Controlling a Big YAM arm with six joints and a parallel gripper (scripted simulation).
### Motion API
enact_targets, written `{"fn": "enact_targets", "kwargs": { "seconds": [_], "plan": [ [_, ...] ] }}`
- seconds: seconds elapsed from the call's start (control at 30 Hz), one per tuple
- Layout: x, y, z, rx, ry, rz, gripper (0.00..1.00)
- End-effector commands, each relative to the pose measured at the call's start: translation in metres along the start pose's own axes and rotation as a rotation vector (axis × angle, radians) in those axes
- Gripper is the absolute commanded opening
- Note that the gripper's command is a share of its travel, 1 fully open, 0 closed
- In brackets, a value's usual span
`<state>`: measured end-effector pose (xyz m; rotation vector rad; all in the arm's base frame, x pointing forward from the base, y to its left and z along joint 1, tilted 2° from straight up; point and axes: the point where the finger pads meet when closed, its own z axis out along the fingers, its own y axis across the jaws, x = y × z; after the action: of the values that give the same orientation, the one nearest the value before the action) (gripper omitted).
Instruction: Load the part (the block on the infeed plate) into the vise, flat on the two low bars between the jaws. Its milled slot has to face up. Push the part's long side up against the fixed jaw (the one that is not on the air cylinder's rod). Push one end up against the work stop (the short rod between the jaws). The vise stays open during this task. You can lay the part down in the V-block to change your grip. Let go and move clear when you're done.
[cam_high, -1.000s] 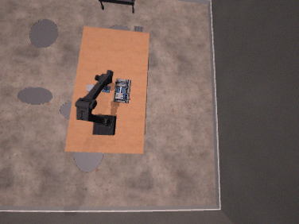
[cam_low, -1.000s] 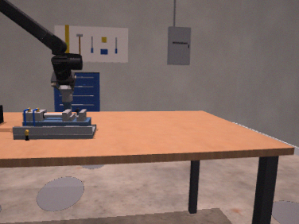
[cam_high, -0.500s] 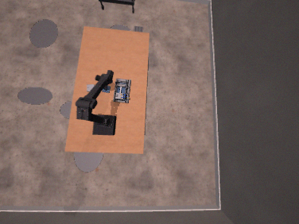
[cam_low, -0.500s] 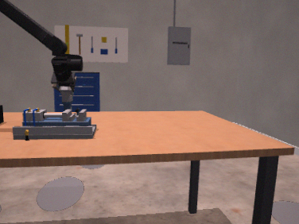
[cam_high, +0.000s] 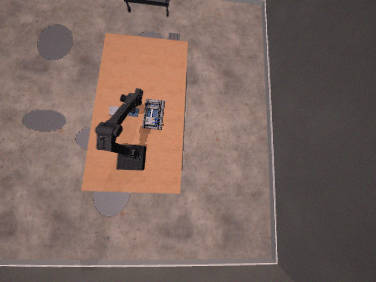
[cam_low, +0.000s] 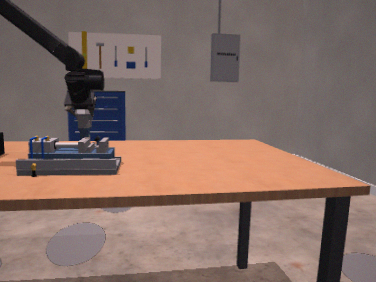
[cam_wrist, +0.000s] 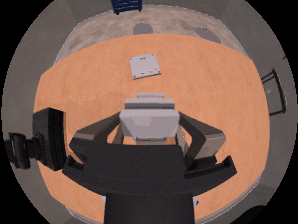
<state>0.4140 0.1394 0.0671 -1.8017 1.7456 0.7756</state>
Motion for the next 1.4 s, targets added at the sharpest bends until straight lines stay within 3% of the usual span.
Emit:
{"fn": "enact_targets", "kwargs": {
  "seconds": [0.0, 0.13, 1.37],
  "plan": [
    [0.0028, -0.0094, -0.0057, 0.021, -0.009, -0.01, 0.0],
    [-0.0008, -0.0121, -0.0098, 0.034, -0.009, -0.023, 0.0],
    [0.006, -0.01, -0.0052, 0.025, -0.009, -0.013, 0.0]
  ]
}}
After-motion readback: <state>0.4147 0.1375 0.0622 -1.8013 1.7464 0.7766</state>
